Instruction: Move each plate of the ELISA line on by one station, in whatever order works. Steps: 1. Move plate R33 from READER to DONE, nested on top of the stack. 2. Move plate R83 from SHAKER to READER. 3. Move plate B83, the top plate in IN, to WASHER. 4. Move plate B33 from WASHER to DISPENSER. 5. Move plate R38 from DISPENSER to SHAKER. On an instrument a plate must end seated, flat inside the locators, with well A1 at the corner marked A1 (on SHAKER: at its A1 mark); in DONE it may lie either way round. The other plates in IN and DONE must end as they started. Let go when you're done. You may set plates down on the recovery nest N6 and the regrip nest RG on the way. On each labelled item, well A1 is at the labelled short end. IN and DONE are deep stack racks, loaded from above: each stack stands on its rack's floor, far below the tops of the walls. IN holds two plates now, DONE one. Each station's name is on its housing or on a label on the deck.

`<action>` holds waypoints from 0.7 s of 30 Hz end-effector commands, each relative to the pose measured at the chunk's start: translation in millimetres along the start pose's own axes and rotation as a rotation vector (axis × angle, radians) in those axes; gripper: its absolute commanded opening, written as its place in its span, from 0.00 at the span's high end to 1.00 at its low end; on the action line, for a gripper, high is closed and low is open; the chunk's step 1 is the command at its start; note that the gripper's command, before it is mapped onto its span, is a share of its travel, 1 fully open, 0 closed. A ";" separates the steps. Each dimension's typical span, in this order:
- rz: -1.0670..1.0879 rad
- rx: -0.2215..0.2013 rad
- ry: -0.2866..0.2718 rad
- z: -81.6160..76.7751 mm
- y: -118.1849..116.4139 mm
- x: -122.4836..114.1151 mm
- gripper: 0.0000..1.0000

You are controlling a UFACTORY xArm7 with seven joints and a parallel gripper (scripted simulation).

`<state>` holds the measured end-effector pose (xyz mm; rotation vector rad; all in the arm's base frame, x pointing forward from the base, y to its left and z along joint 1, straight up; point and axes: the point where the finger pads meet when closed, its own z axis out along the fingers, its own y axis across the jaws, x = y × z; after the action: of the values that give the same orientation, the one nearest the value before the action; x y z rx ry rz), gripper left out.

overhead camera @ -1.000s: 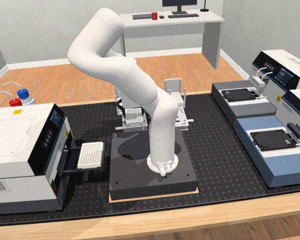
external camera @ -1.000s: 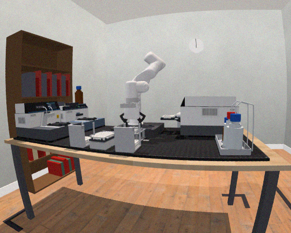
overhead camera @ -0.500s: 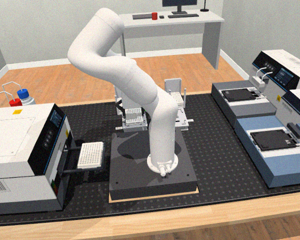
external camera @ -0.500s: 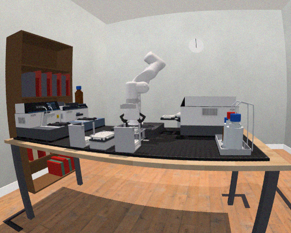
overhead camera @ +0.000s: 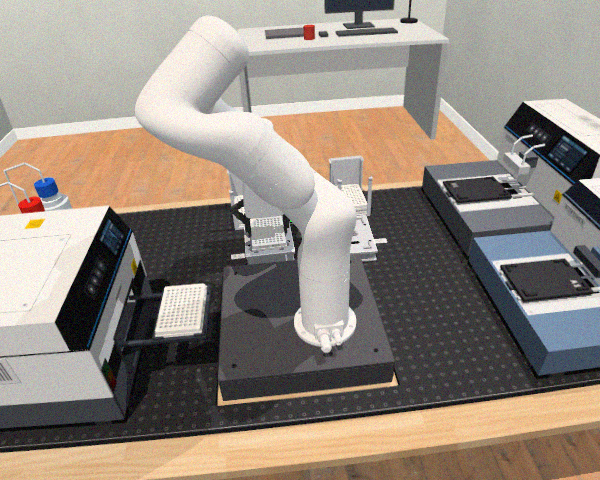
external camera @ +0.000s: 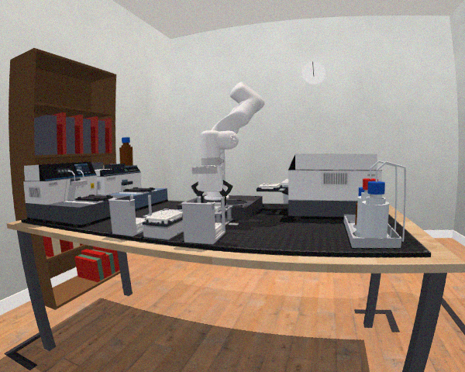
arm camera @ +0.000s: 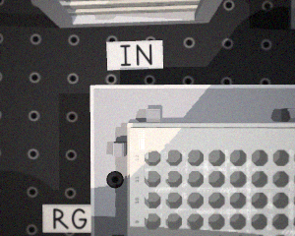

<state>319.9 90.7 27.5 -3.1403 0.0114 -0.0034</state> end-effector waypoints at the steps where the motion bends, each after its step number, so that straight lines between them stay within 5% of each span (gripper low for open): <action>1: 0.000 0.001 0.002 -0.8 -0.2 1.0 0.00; 2: 0.000 0.001 0.002 -0.8 -0.2 1.0 1.00; 21: 0.000 0.001 0.003 -0.9 -0.2 1.1 1.00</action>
<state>320.2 90.6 27.7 -3.1404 0.0114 -0.0042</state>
